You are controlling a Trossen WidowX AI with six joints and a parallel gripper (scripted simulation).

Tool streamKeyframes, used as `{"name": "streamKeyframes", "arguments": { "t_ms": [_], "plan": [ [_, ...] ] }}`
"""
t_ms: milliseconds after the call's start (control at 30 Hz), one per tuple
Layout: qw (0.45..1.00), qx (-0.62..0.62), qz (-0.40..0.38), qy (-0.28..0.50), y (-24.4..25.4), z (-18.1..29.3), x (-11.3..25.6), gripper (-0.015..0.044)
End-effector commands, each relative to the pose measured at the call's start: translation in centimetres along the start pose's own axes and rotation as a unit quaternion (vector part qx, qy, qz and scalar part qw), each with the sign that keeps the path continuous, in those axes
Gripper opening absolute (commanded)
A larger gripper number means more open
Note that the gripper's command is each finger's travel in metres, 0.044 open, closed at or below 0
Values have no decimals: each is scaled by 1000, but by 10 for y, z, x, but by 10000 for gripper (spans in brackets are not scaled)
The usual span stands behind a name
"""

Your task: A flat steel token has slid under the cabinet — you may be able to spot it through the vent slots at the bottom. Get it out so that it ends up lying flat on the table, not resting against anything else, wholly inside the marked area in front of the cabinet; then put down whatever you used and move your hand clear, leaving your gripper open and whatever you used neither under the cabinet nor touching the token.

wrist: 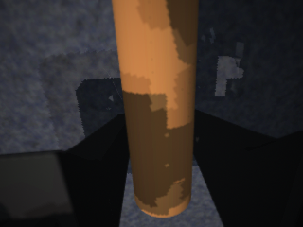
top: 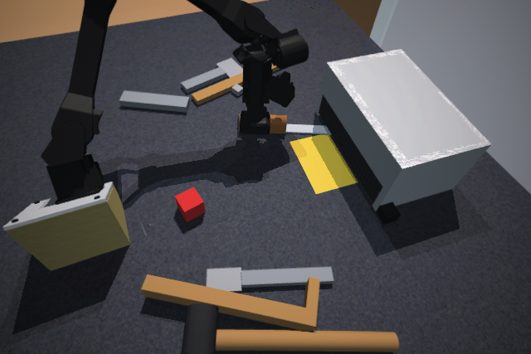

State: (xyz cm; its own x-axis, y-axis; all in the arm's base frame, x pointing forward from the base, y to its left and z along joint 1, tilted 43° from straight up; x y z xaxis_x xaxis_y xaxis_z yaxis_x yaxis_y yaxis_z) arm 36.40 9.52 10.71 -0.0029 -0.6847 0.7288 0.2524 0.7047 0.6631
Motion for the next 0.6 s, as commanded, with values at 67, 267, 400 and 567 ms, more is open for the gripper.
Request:
{"name": "streamKeyframes", "arguments": {
  "t_ms": [67, 267, 400, 567],
  "plan": [
    [1000, 0, -1, 0, -1, -8, 0, 0],
    [1000, 0, -1, 0, -2, -15, 0, 0],
    [1000, 0, -1, 0, -2, -19, 0, 0],
    [1000, 0, -1, 0, -2, -24, 0, 0]
  ]
}}
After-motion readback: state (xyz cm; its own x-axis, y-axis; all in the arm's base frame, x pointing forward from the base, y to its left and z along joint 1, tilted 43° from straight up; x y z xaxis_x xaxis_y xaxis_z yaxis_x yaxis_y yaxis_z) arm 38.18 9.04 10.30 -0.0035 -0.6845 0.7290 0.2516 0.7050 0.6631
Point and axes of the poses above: the point midway between the two fingers, 35 mm back from their tips, its own x axis back along the fingers, its own y axis across the jaws, z = x × y, the point moved 7 cm from there along x, back along the fingers, and after that the axes turned 6 degrees about x, right-handed, at the moved point
